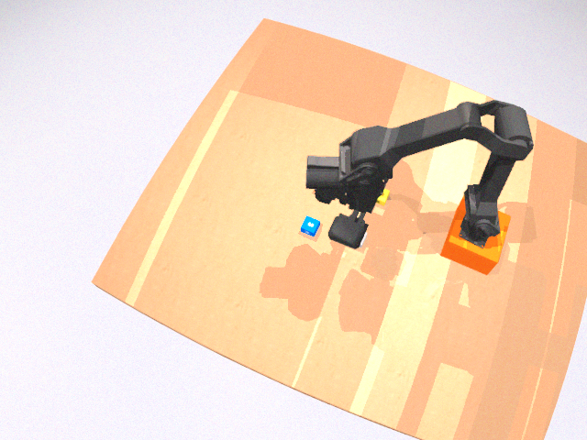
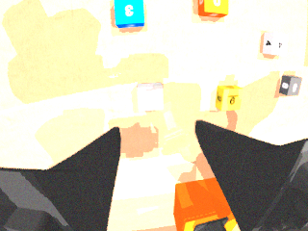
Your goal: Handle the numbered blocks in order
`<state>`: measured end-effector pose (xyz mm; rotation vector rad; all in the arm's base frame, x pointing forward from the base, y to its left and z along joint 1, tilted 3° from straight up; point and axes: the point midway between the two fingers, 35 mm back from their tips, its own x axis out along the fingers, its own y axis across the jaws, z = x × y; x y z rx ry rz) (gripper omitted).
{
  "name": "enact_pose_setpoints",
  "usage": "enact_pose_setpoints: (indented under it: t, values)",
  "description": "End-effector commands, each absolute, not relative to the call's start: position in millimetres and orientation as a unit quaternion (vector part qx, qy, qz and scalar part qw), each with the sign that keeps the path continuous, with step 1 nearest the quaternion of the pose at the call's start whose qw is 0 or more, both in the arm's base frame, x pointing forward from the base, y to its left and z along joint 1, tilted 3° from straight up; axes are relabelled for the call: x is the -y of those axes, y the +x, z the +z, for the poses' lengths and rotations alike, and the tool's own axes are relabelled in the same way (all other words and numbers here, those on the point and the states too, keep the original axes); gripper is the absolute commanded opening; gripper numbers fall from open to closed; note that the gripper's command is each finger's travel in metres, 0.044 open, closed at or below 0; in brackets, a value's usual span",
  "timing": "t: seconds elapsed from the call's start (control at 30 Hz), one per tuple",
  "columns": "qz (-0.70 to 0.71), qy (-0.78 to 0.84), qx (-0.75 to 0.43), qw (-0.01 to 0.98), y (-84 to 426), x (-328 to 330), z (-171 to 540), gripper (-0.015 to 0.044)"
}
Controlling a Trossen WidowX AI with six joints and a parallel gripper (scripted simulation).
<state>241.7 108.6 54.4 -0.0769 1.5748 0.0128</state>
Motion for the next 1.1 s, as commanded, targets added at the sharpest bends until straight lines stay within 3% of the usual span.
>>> enact_pose_setpoints:
  t: [0.0, 0.07, 0.4, 0.77, 1.07]
  values:
    - [0.005, -0.033, -0.704, 0.71, 241, -109, 77, 0.0164]
    - [0.005, -0.033, -0.704, 0.71, 241, -109, 77, 0.012]
    - [0.001, -0.03, -0.702, 0.712, 246, -100, 77, 0.012]
    - [-0.007, -0.03, -0.699, 0.714, 281, 18, 84, 0.012]
    - [-0.003, -0.039, -0.702, 0.711, 269, 123, 89, 0.012]
